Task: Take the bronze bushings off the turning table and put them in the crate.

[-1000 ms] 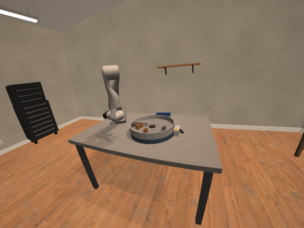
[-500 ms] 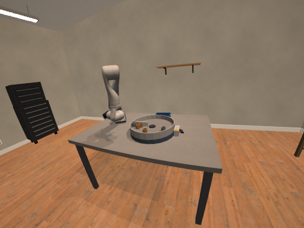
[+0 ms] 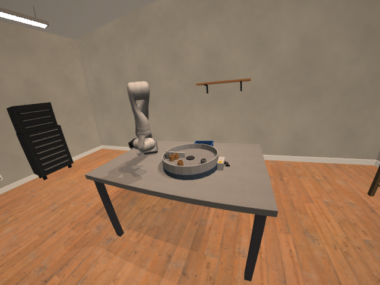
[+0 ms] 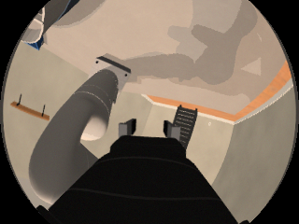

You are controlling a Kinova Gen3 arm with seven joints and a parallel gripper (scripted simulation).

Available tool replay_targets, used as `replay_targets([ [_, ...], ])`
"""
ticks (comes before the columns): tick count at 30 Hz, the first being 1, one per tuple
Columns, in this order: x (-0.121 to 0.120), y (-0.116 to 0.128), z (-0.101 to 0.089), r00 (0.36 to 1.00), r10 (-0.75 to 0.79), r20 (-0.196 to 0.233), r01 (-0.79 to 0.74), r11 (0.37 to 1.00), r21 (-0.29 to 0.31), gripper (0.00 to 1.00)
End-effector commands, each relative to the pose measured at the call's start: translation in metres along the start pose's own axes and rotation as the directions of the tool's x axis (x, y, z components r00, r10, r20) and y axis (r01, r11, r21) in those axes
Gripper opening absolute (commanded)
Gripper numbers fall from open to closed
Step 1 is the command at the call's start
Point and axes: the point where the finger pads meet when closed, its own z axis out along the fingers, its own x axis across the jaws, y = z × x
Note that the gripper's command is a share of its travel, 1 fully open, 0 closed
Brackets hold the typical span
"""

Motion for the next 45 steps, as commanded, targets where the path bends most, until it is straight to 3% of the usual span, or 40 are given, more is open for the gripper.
replay_targets([
  [1, -0.04, -0.029, -0.028, 0.999, 0.005, -0.038, 0.0, 0.991, 0.134, 1.0],
  [3, -0.04, -0.029, -0.028, 0.999, 0.005, -0.038, 0.0, 0.991, 0.134, 1.0],
  [4, -0.008, -0.006, -0.005, 1.0, 0.001, -0.008, -0.001, 1.0, 0.027, 1.0],
  [8, -0.039, -0.033, -0.026, 0.999, 0.005, -0.037, 0.0, 0.991, 0.135, 1.0],
  [20, -0.039, -0.033, -0.026, 0.999, 0.005, -0.037, 0.0, 0.991, 0.135, 1.0],
  [21, -0.01, 0.001, -0.006, 1.0, 0.001, -0.007, -0.001, 1.0, 0.027, 1.0],
  [25, -0.05, 0.005, -0.029, 0.999, 0.005, -0.037, 0.0, 0.991, 0.136, 1.0],
  [37, -0.05, 0.005, -0.029, 0.999, 0.005, -0.037, 0.0, 0.991, 0.136, 1.0],
  [38, -0.01, 0.0, -0.006, 1.0, 0.001, -0.007, -0.001, 1.0, 0.027, 1.0],
  [42, -0.049, 0.001, -0.031, 0.999, 0.005, -0.037, 0.0, 0.991, 0.136, 1.0],
  [45, -0.049, 0.001, -0.031, 0.999, 0.005, -0.037, 0.0, 0.991, 0.136, 1.0],
])
